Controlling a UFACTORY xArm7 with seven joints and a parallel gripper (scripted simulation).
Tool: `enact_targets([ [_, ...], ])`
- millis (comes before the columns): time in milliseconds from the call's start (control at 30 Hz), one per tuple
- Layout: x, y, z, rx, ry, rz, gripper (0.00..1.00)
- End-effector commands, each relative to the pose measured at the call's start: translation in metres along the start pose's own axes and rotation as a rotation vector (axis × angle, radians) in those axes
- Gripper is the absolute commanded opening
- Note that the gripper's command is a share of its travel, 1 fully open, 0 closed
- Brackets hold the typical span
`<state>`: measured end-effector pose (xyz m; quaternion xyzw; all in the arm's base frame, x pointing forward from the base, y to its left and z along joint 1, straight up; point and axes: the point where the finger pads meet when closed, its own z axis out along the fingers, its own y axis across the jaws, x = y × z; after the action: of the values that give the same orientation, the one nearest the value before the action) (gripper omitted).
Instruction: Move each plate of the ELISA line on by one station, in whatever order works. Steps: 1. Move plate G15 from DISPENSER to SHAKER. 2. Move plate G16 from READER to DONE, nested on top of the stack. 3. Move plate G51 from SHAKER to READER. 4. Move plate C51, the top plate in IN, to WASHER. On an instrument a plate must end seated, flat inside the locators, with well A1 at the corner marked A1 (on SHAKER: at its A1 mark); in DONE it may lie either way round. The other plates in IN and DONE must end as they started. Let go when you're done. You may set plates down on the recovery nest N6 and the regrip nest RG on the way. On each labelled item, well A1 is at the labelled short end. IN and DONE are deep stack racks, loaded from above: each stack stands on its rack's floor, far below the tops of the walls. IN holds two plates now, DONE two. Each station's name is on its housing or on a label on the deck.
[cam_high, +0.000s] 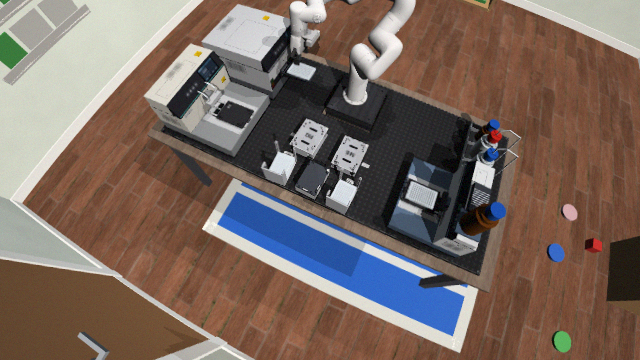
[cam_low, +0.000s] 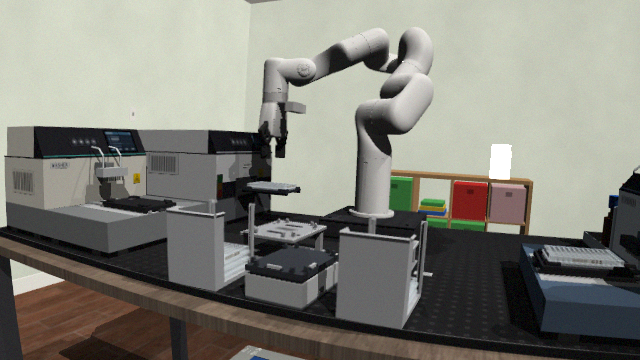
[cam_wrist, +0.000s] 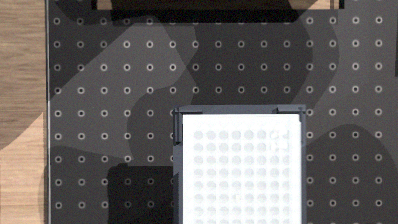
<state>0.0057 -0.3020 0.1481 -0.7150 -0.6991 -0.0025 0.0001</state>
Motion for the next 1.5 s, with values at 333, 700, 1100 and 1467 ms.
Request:
enact_targets([
  [333,-0.001,0.0,-0.02,0.0,-0.004,0.0,1.0],
  [700,0.001,0.006,-0.02,0.0,-0.004,-0.08,1.0],
  [1100,0.013,0.038,-0.02,0.0,-0.004,-0.196,1.0],
  [1467,0.023,0.067,-0.02,0.0,-0.004,-0.356,1.0],
])
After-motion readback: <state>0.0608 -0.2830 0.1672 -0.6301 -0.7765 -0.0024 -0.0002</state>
